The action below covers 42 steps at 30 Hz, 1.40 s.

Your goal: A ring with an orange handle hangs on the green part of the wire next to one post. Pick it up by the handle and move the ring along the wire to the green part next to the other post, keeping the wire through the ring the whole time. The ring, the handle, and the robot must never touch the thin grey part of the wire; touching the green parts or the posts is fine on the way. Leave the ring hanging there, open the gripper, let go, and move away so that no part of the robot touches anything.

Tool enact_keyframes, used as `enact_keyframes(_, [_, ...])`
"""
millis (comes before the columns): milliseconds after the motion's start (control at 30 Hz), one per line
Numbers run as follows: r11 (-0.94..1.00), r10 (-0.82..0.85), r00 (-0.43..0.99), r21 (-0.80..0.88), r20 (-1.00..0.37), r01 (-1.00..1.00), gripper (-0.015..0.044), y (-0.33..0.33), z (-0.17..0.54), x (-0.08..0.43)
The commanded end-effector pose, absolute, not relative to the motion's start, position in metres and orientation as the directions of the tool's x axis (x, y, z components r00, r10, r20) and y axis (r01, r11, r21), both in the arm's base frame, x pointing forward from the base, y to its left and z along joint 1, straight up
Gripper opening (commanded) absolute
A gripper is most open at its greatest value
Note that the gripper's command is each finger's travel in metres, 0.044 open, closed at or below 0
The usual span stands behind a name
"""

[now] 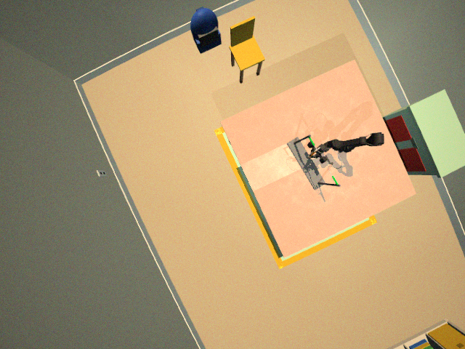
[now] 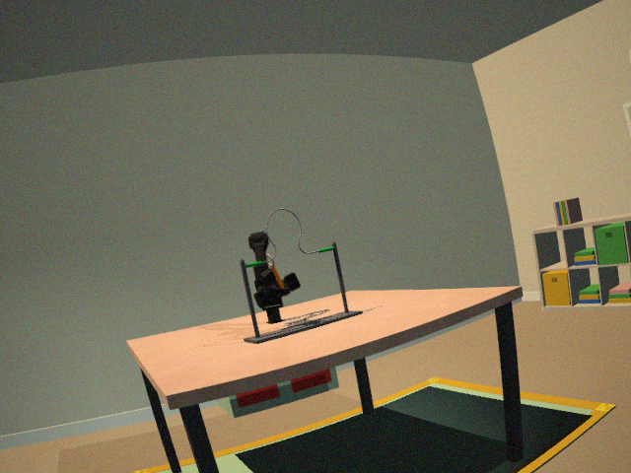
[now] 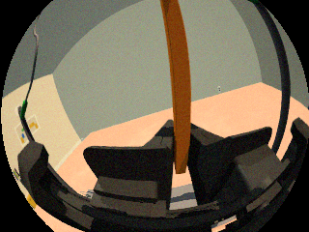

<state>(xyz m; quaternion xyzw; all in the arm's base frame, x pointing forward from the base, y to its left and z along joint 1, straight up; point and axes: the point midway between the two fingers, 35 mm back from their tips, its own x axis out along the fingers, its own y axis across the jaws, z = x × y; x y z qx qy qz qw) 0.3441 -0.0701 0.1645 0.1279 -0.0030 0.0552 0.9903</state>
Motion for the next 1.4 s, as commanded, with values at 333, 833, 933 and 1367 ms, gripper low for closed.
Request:
enact_keyframes(333, [0.868,0.119,0.993,0.486,-0.003,-0.103,-0.0150,-0.032,0.178,0.336])
enact_keyframes(833, [0.726,0.236,0.964,0.682,-0.123,-0.090,-0.0150,-0.005,0.203,0.314])
enact_keyframes(933, [0.679,0.275,0.950,0.730,-0.148,-0.083,-0.0150,0.001,0.211,0.307])
enact_keyframes(1367, [0.424,0.493,0.851,0.904,-0.181,-0.053,-0.0150,0.018,0.255,0.279])
